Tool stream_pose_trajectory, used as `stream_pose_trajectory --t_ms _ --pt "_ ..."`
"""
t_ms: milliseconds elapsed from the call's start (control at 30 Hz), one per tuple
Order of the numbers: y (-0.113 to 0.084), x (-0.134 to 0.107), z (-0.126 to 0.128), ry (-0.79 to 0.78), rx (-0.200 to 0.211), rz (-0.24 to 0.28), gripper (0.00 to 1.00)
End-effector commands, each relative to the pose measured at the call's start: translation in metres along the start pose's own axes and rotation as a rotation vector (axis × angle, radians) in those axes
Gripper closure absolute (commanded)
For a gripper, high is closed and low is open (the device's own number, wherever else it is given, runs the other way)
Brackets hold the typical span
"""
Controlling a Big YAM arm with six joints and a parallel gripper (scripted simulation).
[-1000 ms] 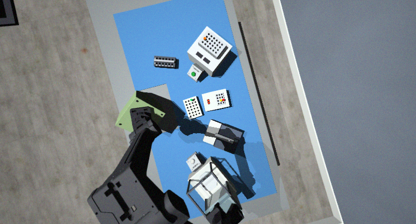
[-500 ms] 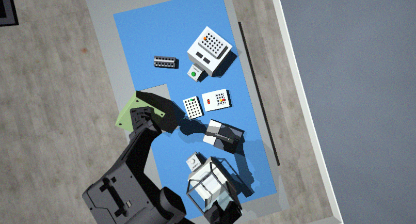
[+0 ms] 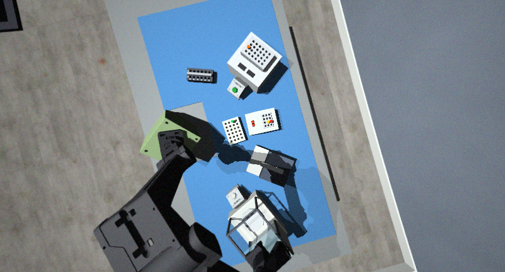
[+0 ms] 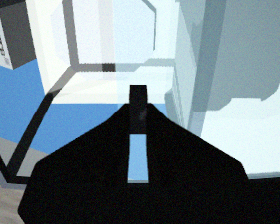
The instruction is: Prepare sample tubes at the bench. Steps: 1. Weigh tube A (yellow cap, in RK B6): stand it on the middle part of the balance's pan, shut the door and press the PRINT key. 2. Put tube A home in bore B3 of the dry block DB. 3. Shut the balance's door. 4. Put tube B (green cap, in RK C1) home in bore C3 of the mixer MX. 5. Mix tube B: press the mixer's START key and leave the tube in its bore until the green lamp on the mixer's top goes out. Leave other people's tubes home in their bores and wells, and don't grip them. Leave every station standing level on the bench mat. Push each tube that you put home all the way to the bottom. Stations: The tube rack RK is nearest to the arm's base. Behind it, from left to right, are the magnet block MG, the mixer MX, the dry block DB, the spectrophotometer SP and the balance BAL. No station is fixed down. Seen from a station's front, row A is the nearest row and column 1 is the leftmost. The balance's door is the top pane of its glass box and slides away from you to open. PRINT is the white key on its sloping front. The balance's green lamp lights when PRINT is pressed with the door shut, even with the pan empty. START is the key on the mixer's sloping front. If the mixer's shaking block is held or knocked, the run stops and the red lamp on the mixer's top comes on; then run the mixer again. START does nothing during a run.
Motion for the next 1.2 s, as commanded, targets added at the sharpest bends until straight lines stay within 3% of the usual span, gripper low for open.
stream_pose_trajectory --t_ms 0,1167 --pt "-0.010 0.003 0.003 0.008 -0.030 -0.003 0.94" --pt "-0.009 0.003 0.034 0.002 -0.028 -0.002 0.94"
Point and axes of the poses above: the point where the finger pads meet when closed, its own y axis out along the fingers, its own z axis across the jaws, x = y × z, the point moved 8 cm from there along -y, back along the fingers, and after that the axes turned 3 degrees about -y, right-handed, at the moved point
